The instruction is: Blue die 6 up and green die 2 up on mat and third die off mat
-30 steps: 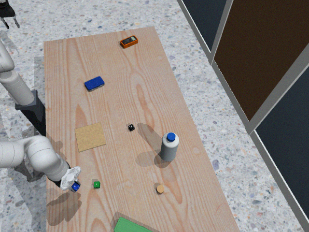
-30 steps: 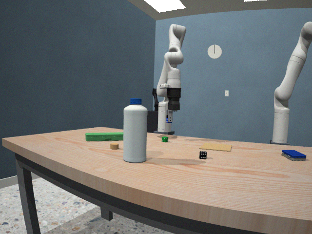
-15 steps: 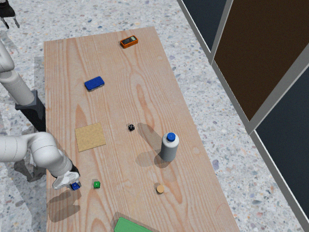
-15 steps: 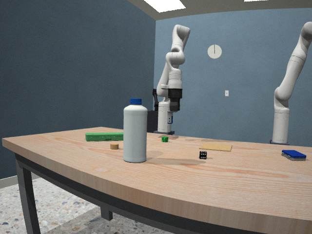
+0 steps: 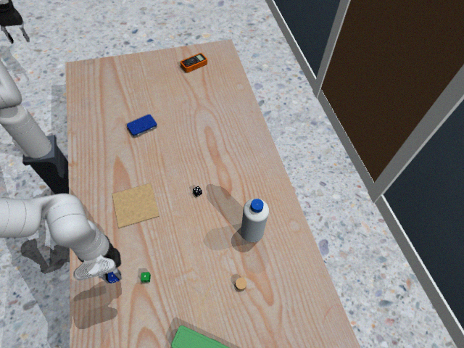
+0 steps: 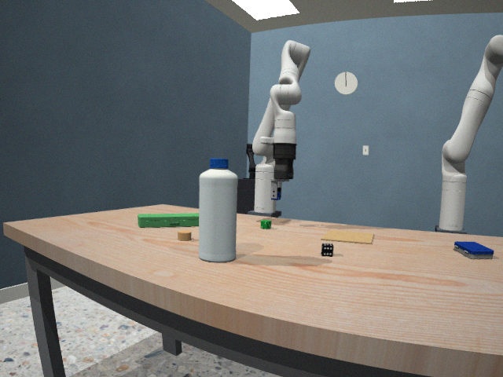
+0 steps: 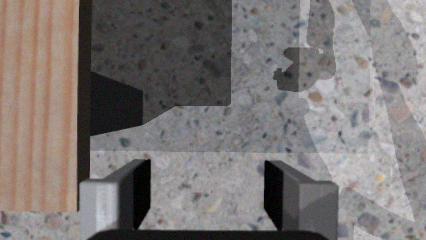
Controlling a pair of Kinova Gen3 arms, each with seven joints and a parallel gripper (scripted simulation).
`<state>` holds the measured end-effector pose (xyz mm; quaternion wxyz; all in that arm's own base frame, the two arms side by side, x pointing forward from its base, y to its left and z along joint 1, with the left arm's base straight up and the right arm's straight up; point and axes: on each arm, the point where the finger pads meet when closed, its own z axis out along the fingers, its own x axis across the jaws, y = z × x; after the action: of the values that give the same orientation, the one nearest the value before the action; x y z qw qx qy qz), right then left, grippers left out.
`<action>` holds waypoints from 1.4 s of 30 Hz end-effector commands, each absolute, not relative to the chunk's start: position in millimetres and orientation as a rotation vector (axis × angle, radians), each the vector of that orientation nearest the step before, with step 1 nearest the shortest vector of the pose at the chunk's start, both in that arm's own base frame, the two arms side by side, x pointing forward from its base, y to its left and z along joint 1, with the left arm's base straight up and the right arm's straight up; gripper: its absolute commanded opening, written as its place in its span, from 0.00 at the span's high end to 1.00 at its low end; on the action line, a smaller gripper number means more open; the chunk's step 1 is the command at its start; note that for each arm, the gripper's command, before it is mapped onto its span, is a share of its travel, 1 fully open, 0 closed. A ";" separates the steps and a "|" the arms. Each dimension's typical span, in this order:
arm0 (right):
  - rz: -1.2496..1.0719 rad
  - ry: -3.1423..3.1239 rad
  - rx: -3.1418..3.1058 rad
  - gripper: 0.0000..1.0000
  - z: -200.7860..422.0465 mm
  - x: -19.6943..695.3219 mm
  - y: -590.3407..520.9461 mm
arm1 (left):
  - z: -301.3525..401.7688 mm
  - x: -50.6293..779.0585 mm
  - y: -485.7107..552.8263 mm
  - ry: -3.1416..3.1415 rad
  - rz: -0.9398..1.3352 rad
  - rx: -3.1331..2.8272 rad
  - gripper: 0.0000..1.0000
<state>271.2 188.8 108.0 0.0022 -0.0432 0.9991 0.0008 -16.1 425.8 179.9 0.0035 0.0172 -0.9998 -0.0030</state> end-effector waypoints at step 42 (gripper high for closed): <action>0.517 3.114 -0.116 0.51 108.0 268.0 189.2 | 180.4 -13.7 424.8 -3.141 0.000 0.050 0.00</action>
<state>265.2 198.7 107.5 -0.0064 -0.0476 0.9884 0.1439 -16.1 425.8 179.9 0.0035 0.0172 -0.9998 -0.0030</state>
